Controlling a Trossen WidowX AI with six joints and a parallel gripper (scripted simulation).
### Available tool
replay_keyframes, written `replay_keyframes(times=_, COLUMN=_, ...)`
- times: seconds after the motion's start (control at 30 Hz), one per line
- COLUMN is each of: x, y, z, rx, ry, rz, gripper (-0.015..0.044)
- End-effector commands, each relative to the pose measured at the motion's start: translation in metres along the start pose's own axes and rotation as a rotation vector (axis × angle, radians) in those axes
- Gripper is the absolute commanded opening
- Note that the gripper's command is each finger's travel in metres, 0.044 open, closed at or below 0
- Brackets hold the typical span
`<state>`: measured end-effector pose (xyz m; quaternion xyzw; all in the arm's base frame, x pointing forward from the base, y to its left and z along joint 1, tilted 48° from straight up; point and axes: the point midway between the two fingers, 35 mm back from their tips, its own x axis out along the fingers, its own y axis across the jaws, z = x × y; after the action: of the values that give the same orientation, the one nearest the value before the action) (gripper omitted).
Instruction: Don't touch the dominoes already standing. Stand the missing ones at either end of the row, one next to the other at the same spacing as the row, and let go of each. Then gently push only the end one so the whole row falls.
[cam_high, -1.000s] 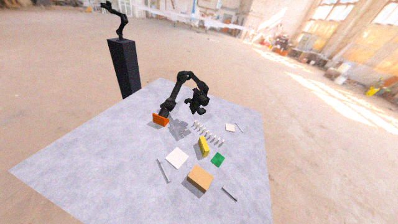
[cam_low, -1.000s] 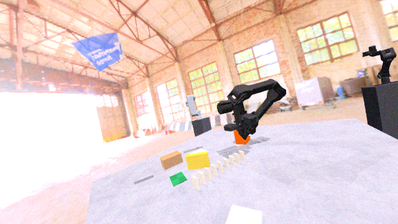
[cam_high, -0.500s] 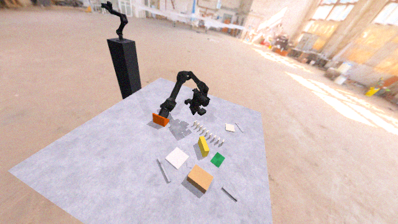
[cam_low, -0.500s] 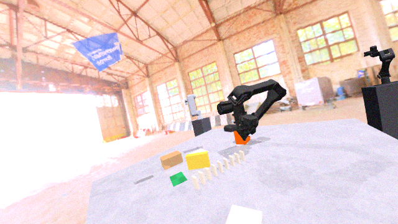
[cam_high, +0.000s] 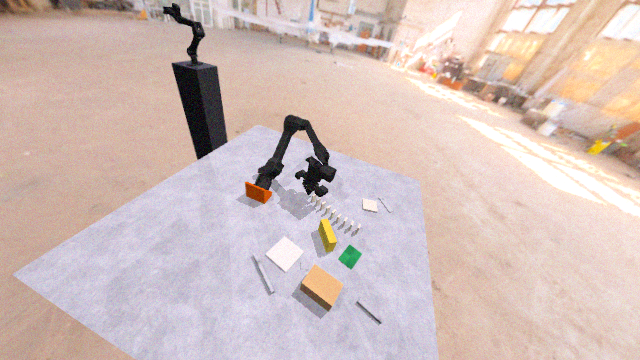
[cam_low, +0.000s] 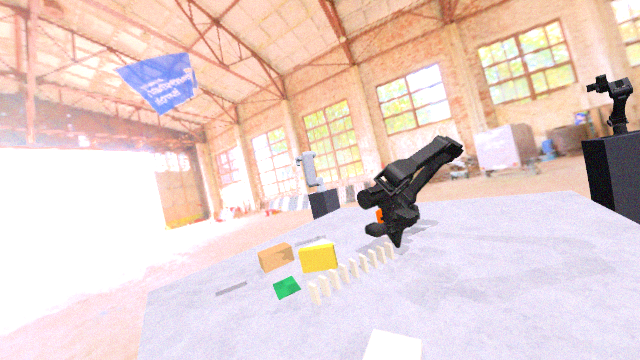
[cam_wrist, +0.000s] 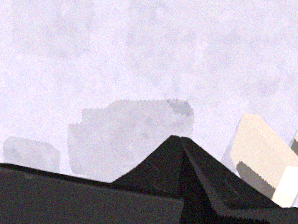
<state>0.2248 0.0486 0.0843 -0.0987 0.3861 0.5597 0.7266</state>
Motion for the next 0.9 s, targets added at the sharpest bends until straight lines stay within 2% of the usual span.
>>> replay_keyframes(times=0.0, x=0.003, y=-0.003, z=0.001, rx=0.006, ry=-0.007, rz=0.002, gripper=0.0)
replay_keyframes(times=0.73, x=0.004, y=-0.029, z=0.001, rx=0.007, ry=0.001, rz=0.009, gripper=0.0)
replay_keyframes(times=0.87, x=0.003, y=-0.027, z=0.03, rx=-0.191, ry=0.035, rz=0.015, gripper=0.0)
